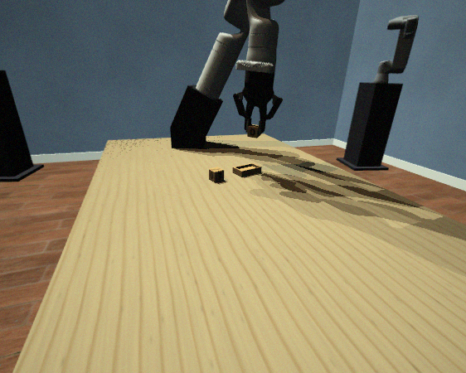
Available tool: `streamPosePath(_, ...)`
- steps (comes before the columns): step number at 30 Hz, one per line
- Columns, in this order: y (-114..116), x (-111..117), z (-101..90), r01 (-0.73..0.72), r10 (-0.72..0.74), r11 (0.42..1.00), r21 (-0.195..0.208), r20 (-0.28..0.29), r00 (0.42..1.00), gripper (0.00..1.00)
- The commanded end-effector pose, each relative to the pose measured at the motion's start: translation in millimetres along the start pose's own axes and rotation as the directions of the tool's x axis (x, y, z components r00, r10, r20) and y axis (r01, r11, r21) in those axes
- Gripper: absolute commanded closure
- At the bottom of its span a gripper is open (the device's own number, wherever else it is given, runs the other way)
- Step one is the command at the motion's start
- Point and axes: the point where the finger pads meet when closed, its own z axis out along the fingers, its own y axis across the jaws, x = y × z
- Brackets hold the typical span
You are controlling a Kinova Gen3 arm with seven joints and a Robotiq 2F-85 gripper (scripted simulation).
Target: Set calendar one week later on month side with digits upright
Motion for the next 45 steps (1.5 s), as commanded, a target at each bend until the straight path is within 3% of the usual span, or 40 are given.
streamPosePath(1, -6.8, -11.3, 0.3, 0.131, -0.131, 0.991, 0.007, -0.007, 0.991, 0.74)
streamPosePath(5, -17.7, -28.5, 1.5, 0.394, -0.394, 0.919, 0.002, -0.012, 0.919, 0.74)
streamPosePath(11, -34.8, -49.2, 1.1, 0.691, -0.691, 0.722, 0.001, -0.032, 0.722, 0.74)
streamPosePath(13, -39.7, -54.3, 0.6, 0.753, -0.753, 0.657, 0.0, -0.04, 0.657, 0.74)
streamPosePath(15, -39.7, -54.3, 0.6, 0.753, -0.753, 0.657, 0.0, -0.04, 0.657, 0.74)
streamPosePath(21, -48.6, -62.9, -0.6, 0.845, -0.844, 0.534, -0.004, -0.057, 0.533, 0.74)
streamPosePath(45, -50.0, -63.9, 4.4, 0.856, -0.855, 0.517, -0.006, -0.058, 0.516, 0.74)
